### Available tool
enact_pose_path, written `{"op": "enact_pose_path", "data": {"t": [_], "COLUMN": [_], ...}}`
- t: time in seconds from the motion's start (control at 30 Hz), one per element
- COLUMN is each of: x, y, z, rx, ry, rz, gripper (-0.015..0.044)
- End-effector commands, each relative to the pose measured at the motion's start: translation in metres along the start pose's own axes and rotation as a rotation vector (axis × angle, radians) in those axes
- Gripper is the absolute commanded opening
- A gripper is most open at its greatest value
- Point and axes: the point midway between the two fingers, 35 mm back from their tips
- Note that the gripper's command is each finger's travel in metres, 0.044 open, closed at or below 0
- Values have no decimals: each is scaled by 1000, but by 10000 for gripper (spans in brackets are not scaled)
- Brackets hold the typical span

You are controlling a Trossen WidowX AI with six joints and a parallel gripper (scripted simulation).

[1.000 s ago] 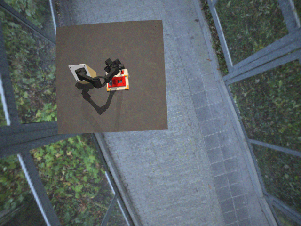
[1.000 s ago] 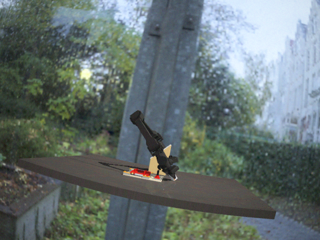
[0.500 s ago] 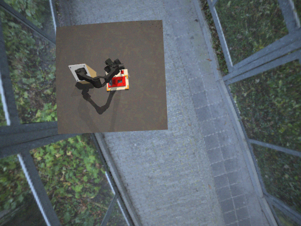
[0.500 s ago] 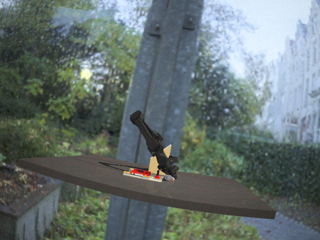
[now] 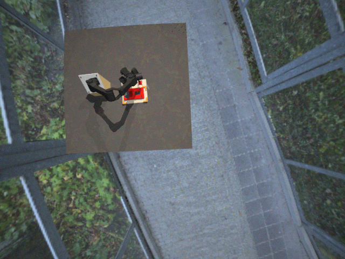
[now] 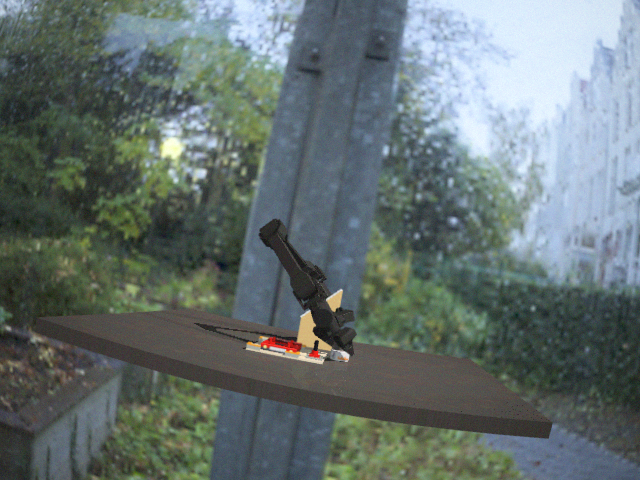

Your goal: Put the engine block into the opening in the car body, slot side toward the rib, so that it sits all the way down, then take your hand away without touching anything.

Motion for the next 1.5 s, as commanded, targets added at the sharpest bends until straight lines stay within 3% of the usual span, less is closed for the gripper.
{"op": "enact_pose_path", "data": {"t": [0.0,0.93,1.47], "x": [21,28,22], "y": [-3,-2,0], "z": [2,2,-20], "rx": [-2,2,-17], "ry": [12,12,470], "rz": [15,10,-40], "gripper": [440,440,440]}}
Point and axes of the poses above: the point midway between the two fingers, 35 mm back from their tips, its own x axis back along the fingers, its own y axis across the jaws, z = x × y, and after that the axes turned 1 degree about -x, right-handed
